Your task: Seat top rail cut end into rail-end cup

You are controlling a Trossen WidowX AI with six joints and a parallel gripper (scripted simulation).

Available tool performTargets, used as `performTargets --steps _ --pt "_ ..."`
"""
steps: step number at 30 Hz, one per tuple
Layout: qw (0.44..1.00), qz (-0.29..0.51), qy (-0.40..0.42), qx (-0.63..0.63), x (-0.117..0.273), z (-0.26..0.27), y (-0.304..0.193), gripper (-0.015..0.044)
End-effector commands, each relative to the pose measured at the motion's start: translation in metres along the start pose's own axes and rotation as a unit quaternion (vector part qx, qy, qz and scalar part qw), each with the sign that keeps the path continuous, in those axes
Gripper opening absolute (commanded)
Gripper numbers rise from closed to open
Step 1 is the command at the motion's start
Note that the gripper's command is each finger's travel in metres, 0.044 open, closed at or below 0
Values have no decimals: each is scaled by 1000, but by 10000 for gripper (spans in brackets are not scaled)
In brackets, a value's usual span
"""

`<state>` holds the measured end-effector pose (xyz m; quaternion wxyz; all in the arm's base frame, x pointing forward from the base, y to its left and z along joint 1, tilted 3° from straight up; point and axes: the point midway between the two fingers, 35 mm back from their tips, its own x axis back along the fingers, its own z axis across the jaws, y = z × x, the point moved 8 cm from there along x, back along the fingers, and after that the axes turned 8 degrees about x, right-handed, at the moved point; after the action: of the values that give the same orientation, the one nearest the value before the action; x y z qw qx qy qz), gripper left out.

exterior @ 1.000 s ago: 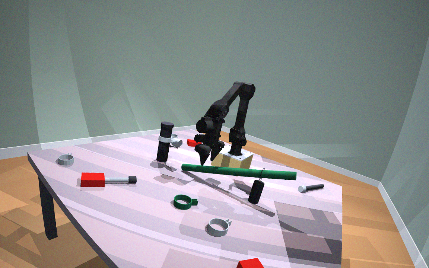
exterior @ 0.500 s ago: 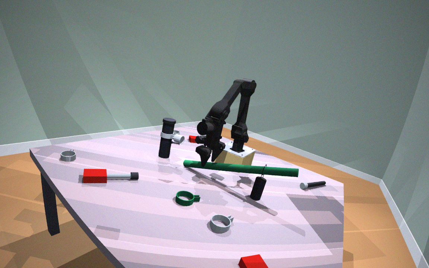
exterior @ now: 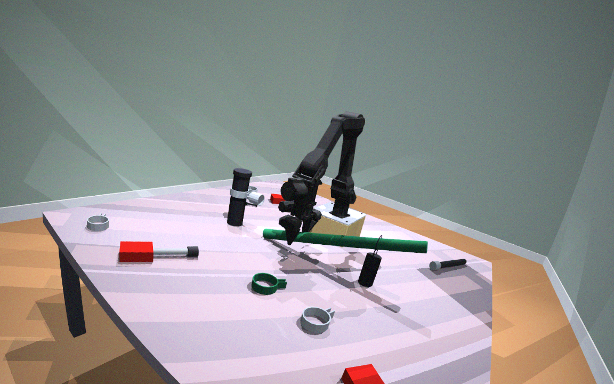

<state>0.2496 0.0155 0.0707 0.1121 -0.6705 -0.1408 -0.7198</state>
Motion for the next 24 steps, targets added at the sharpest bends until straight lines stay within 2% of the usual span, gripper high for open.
performTargets --steps 1,2,12,21,24 --pt "1000 3 -3 1 -7 -3 -1 440" --pt "1000 3 -3 1 -7 -3 -1 440" --pt "1000 3 -3 1 -7 -3 -1 178" --pt "1000 3 -3 1 -7 -3 -1 117" --pt "1000 3 -3 1 -5 -2 -1 39"
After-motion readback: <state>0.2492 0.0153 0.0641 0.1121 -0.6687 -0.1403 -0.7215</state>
